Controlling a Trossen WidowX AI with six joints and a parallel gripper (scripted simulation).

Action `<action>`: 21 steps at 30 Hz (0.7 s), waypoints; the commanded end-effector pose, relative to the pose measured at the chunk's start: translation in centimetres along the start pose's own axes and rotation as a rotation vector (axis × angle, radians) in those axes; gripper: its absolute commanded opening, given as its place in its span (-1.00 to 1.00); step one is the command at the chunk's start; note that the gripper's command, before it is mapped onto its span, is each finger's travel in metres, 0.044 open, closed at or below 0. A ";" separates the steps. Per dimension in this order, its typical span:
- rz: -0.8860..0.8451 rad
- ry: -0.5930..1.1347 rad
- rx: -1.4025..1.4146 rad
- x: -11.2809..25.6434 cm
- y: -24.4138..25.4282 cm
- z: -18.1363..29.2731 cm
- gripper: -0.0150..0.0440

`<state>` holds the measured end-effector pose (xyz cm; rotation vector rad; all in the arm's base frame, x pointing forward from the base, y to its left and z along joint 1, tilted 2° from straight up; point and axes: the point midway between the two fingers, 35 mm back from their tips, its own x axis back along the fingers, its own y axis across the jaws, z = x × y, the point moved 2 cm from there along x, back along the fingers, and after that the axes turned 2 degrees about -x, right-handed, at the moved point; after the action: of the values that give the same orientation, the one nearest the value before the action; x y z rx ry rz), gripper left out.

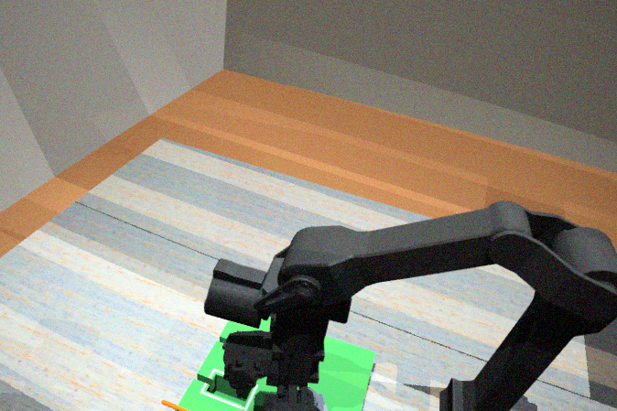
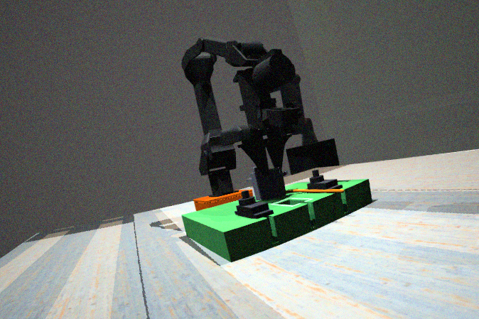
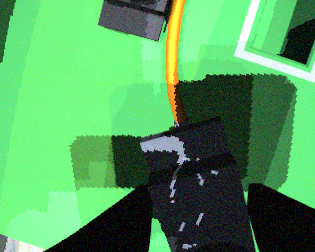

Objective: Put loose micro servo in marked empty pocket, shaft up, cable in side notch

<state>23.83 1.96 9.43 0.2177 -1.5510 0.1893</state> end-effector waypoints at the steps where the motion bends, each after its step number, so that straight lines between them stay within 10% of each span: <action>1: -0.003 0.000 0.001 0.2 0.0 0.0 -0.25; 4: -0.003 0.000 0.001 1.1 0.0 -0.1 -0.49; 21: -0.002 0.000 0.001 3.0 -0.8 0.7 -0.49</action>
<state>23.34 1.55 12.23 0.2203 -1.5456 0.1897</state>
